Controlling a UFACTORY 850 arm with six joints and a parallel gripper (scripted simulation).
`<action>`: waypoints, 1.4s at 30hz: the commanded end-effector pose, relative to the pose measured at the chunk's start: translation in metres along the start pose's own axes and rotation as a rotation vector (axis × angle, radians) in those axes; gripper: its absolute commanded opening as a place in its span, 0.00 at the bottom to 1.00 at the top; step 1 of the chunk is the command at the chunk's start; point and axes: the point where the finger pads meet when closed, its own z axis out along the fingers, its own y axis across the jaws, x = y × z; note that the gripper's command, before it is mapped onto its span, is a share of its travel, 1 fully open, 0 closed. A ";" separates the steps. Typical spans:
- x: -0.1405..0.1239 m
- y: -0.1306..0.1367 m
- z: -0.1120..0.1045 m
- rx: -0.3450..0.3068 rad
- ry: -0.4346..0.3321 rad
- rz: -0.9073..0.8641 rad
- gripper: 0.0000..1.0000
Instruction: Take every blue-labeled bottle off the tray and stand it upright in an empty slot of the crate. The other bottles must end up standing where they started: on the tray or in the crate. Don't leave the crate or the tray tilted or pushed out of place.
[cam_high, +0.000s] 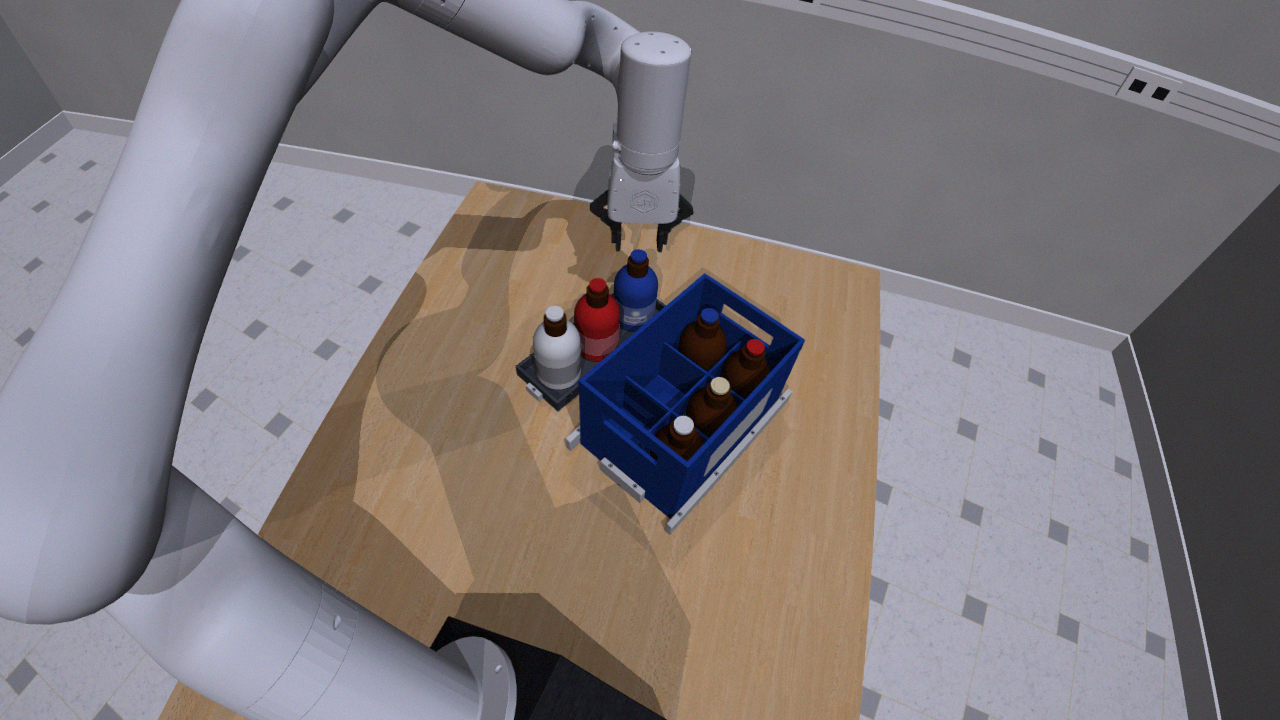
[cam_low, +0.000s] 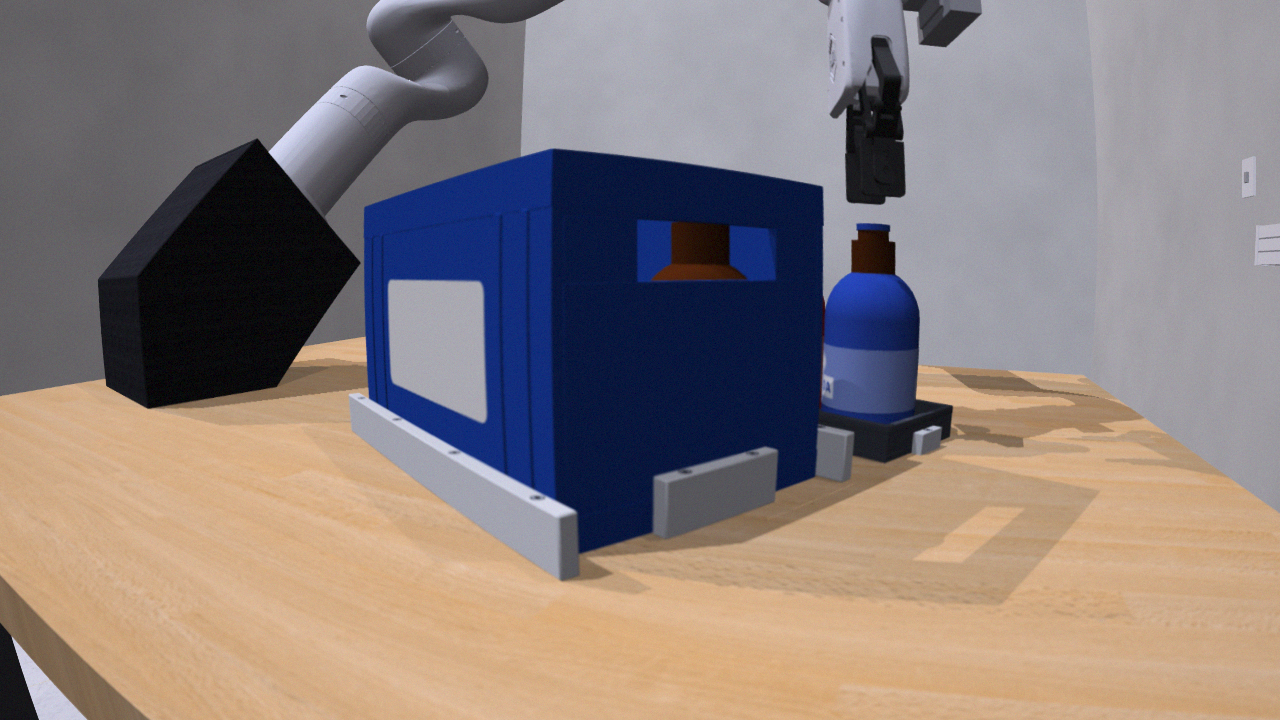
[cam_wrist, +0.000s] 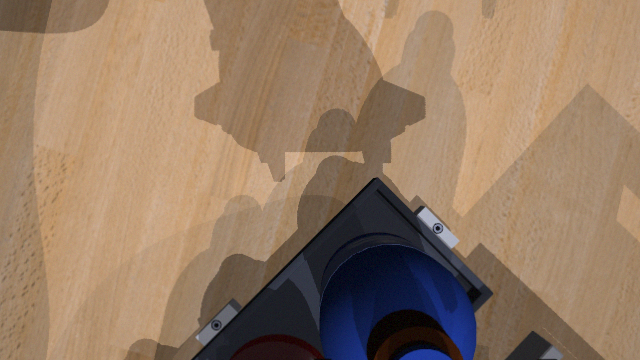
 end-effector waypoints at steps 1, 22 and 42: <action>0.001 0.000 -0.001 -0.001 0.002 -0.001 0.66; 0.001 0.000 0.004 -0.001 0.002 -0.001 0.66; 0.001 0.000 0.024 -0.001 0.002 -0.001 0.66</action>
